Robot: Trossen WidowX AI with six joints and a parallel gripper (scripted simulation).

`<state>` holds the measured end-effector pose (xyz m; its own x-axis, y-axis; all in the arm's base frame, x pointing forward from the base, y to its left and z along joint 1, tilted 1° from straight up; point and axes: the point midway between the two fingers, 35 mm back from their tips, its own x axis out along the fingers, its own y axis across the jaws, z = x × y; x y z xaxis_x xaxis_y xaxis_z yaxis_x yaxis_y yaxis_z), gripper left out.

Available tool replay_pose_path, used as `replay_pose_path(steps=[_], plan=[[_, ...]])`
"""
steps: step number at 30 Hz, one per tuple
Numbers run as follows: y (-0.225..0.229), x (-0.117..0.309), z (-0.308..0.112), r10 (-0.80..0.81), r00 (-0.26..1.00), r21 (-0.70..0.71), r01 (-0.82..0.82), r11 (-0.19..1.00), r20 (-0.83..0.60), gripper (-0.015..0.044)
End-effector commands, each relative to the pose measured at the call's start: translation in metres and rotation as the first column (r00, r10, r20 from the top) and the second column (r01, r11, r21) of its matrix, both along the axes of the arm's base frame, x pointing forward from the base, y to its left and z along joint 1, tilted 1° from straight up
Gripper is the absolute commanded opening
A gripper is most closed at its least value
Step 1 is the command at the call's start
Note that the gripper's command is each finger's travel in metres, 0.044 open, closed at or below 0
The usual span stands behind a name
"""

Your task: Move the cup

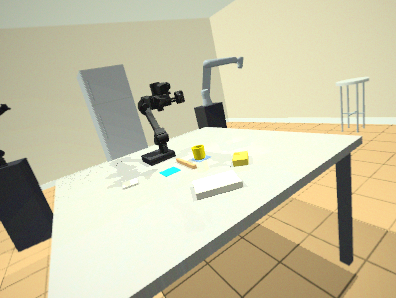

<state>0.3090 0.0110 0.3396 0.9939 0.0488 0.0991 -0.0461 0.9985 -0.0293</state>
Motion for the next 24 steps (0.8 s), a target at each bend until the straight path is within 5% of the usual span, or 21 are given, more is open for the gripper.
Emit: replay_pose_path(steps=[1,6,9,11,16,24], plan=[[0.001,0.002,-0.003,0.005,1.000,0.015,-0.005,1.000,-0.018,0.0374],[0.038,0.023,-0.092,0.134,0.870,0.363,0.054,0.930,-0.474,0.0243],[0.053,0.019,-0.127,0.169,0.756,0.441,0.172,0.881,-0.632,0.0167],[0.062,0.011,-0.151,0.183,0.655,0.461,0.281,0.842,-0.733,0.0167],[0.079,-0.019,-0.198,0.177,0.379,0.376,0.553,0.743,-0.908,0.0167],[0.090,-0.071,-0.236,0.065,-0.050,-0.006,0.836,0.548,-0.997,0.0167]])
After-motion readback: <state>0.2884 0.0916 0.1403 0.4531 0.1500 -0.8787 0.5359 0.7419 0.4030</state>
